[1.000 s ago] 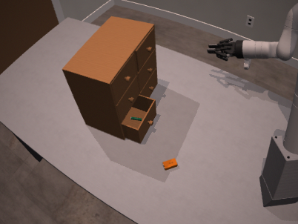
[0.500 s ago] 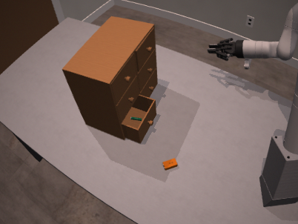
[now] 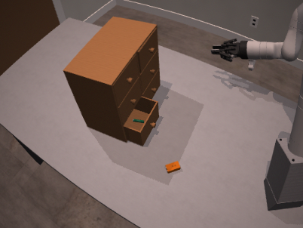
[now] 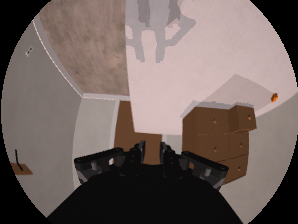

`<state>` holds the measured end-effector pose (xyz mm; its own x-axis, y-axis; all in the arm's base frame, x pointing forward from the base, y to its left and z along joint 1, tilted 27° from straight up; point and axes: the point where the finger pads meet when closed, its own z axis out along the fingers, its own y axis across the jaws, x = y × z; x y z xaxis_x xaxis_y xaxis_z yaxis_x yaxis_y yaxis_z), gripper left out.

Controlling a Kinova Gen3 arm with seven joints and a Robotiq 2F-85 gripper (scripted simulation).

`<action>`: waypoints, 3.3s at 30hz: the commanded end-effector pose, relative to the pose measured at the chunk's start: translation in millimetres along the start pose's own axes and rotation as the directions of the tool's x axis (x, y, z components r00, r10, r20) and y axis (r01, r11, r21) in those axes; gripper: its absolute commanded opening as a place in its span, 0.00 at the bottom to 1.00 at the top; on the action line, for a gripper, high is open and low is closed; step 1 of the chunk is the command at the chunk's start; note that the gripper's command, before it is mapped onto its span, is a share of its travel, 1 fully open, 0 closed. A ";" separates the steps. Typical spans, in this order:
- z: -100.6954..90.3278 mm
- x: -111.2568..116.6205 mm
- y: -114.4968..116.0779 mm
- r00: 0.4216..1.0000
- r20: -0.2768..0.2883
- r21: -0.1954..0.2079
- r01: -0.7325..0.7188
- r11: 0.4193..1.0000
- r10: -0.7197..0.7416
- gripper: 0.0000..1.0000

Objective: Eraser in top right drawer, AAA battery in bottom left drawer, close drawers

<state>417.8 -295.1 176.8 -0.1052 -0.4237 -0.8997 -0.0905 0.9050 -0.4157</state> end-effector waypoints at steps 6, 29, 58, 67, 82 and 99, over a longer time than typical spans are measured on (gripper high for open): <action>-1.7 1.9 -2.9 1.000 -0.006 0.001 0.005 1.000 -0.005 1.00; -2.6 -0.3 -4.3 0.996 -0.084 0.006 -0.001 1.000 0.001 1.00; -6.6 -17.3 -4.9 0.824 -0.567 0.001 0.003 1.000 -0.002 1.00; -9.0 -22.5 -5.7 0.731 -0.682 0.000 0.002 1.000 -0.001 1.00; -13.8 -31.3 -5.9 0.503 -0.864 0.017 -0.014 1.000 0.022 1.00; -14.7 -34.7 -3.7 0.358 -0.934 0.003 -0.008 1.000 0.005 1.00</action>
<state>401.0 -288.6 210.8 -0.9614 -0.1760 -0.2116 -0.0772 0.9103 -0.4066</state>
